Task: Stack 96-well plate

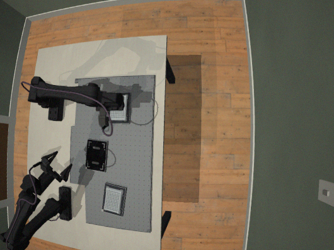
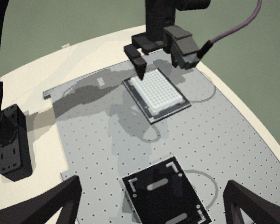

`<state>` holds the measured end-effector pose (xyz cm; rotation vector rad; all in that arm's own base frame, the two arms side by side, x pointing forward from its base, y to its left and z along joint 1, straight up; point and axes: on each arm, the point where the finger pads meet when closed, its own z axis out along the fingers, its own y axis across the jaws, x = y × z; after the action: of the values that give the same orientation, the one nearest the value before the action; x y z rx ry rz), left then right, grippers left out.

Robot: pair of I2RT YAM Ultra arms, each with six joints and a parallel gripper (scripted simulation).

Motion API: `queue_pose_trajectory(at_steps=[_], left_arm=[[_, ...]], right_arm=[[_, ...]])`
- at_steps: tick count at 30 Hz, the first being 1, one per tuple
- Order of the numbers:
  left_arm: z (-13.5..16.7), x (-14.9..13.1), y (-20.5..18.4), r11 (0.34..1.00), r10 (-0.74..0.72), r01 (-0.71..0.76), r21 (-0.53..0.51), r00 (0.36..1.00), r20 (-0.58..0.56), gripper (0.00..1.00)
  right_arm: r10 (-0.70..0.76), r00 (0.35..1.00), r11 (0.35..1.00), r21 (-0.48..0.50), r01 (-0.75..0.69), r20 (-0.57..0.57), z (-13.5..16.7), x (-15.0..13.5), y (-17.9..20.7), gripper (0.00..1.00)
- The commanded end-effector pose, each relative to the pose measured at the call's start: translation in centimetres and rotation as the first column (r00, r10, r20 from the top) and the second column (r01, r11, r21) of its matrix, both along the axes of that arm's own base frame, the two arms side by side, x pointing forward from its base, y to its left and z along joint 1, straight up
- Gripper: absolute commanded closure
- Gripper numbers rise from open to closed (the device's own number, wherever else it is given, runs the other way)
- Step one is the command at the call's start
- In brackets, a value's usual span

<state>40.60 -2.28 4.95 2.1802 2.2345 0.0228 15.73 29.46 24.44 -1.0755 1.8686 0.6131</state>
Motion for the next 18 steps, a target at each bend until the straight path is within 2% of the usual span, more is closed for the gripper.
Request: queue_pose_trajectory(at_steps=[1,5,18], left_arm=[[0.1,0.1,-0.2,1.000,-0.017,0.017,0.002,1.000,-0.011,0.00],[-0.6,-0.7,-0.2,1.000,-0.018,0.018,0.003,1.000,-0.024,0.00],[-2.7,-0.6,-0.2,1.000,-0.019,0.019,0.003,1.000,-0.020,0.00]], right_arm=[[0.004,1.000,1.000,0.007,-0.004,0.015,0.3,-0.1,-0.1,0.00],[0.004,1.000,1.000,0.007,-0.004,0.015,0.3,-0.1,-0.1,0.00],[0.004,1.000,1.000,0.007,-0.004,0.015,0.3,-0.1,-0.1,0.00]])
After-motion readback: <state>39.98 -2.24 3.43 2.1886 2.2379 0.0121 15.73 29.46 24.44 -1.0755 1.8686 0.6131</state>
